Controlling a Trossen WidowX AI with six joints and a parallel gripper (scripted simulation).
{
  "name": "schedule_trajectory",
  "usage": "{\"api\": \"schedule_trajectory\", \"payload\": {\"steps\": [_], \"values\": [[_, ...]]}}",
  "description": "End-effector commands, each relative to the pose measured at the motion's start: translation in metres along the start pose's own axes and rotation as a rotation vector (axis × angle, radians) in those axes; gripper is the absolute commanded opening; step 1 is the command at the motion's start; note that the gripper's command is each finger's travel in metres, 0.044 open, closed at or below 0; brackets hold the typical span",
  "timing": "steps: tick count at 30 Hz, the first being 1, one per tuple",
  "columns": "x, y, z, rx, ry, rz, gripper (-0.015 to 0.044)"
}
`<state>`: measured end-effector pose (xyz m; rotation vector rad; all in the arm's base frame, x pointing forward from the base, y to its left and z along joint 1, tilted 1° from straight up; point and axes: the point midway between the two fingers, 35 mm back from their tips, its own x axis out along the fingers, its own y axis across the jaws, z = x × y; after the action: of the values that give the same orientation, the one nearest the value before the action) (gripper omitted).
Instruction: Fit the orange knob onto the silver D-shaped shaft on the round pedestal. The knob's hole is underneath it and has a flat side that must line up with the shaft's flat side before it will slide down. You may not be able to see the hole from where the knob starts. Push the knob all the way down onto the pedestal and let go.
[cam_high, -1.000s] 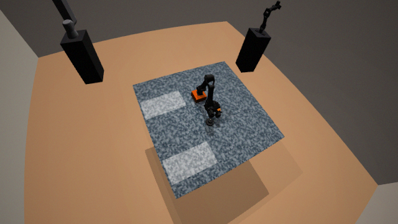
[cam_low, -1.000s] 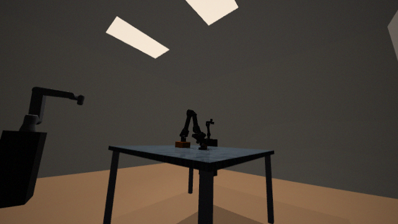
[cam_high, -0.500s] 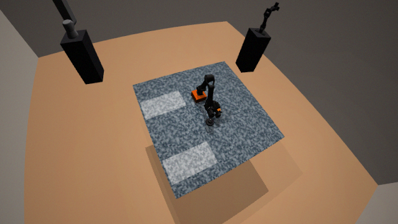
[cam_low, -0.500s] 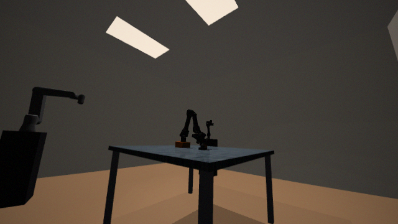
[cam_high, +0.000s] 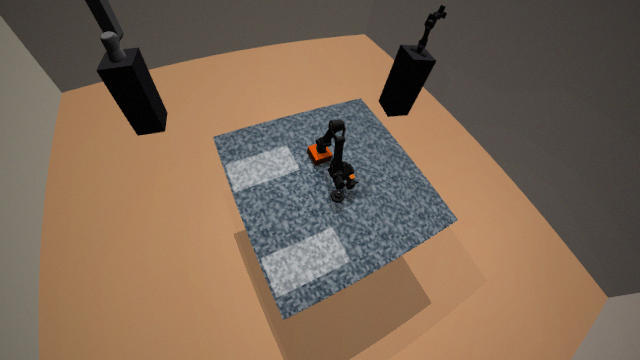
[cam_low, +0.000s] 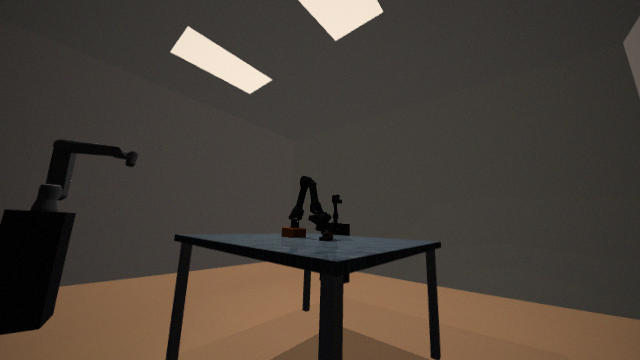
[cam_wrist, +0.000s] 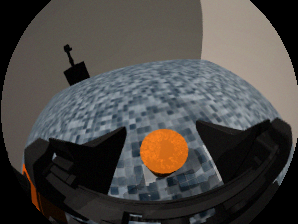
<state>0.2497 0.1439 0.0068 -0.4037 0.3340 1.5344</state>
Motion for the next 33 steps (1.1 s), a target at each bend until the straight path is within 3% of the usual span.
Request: {"api": "schedule_trajectory", "payload": {"steps": [1, 9, 13, 19, 25, 33], "values": [[0.0, 0.0, 0.0, 0.002, 0.0, 0.0, 0.044], [-0.036, -0.001, 0.07, -0.001, 0.0, -0.001, 0.044], [-0.036, -0.001, 0.071, 0.003, 0.014, 0.004, 0.044], [-0.024, 0.003, 0.066, 0.072, 0.505, 0.099, 0.044], [-0.043, 0.001, 0.086, 0.016, 1.026, 0.018, 0.044], [-0.046, 0.0, 0.09, 0.002, 1.078, -0.003, 0.044]]}}
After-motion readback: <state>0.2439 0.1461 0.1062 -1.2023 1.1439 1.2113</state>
